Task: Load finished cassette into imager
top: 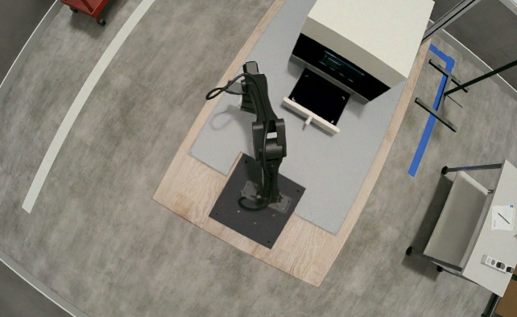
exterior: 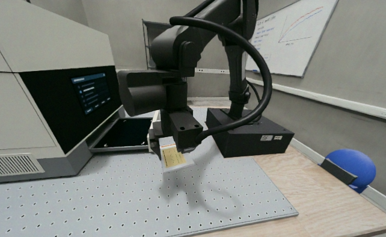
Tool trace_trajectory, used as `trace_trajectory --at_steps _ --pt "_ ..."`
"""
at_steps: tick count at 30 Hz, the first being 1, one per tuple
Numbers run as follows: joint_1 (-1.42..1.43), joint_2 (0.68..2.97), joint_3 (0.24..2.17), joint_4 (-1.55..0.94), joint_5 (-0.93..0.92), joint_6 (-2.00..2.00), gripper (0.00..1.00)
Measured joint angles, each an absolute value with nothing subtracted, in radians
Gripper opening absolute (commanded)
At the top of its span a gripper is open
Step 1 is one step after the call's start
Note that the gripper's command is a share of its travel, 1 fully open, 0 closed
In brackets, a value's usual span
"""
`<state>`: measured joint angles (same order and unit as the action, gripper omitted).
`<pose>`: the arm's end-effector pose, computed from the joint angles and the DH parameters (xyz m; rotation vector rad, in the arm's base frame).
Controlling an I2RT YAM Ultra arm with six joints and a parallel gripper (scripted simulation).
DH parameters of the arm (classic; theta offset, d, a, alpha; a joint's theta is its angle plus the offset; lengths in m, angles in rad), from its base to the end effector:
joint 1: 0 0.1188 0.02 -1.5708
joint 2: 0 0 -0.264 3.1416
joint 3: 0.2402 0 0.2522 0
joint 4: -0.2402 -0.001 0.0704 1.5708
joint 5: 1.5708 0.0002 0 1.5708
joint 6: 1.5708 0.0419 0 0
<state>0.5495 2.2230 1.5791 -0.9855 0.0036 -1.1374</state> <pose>0.3453 0.2124 0.1174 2.3040 -2.0507 -0.0209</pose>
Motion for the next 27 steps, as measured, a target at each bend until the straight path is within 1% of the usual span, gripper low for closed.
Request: trace_trajectory --at_steps 27 --pt "0.550 2.205 1.614 -1.045 0.004 -1.137 0.00"
